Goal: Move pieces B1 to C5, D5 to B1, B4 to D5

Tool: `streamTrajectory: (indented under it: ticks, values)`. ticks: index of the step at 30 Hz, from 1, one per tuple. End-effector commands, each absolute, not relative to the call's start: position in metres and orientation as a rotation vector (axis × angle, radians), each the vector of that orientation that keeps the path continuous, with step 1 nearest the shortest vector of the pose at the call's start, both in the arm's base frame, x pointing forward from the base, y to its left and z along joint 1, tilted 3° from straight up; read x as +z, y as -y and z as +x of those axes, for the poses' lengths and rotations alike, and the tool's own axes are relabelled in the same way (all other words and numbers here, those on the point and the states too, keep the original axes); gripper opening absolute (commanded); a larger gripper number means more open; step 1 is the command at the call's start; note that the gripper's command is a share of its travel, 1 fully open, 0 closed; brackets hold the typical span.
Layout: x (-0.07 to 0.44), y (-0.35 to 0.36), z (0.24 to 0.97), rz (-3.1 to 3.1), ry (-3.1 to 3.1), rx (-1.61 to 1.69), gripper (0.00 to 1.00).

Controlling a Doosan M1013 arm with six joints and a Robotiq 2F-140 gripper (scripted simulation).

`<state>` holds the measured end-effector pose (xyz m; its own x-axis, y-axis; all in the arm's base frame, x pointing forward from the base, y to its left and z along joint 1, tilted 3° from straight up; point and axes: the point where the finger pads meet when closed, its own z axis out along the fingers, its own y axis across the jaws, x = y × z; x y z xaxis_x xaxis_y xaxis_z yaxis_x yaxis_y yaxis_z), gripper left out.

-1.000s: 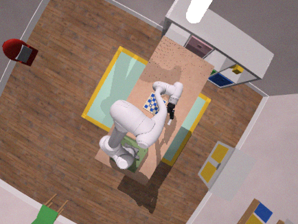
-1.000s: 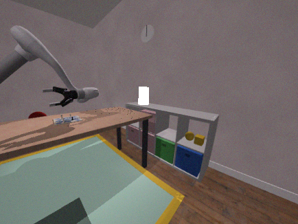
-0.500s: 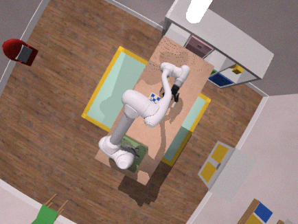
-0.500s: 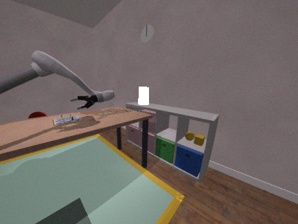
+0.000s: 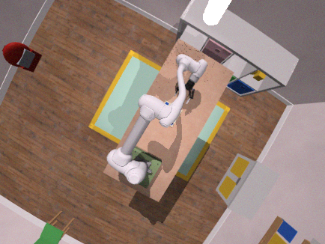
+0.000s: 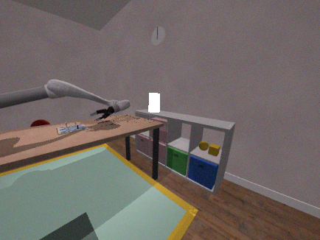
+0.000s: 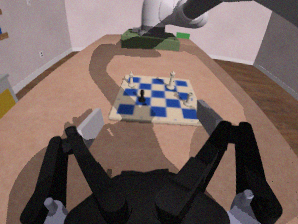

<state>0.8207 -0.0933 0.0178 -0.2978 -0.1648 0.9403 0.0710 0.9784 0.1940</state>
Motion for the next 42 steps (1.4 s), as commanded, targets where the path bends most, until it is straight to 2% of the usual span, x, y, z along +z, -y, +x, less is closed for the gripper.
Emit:
streamTrajectory:
  ticks: [1, 42]
  values:
    - [0.0057, 0.0830, 0.8417, 0.016, 1.867, -0.217, 1.00]
    - [-0.0021, 0.0752, 0.8500, -0.011, 1.876, -0.204, 1.00]
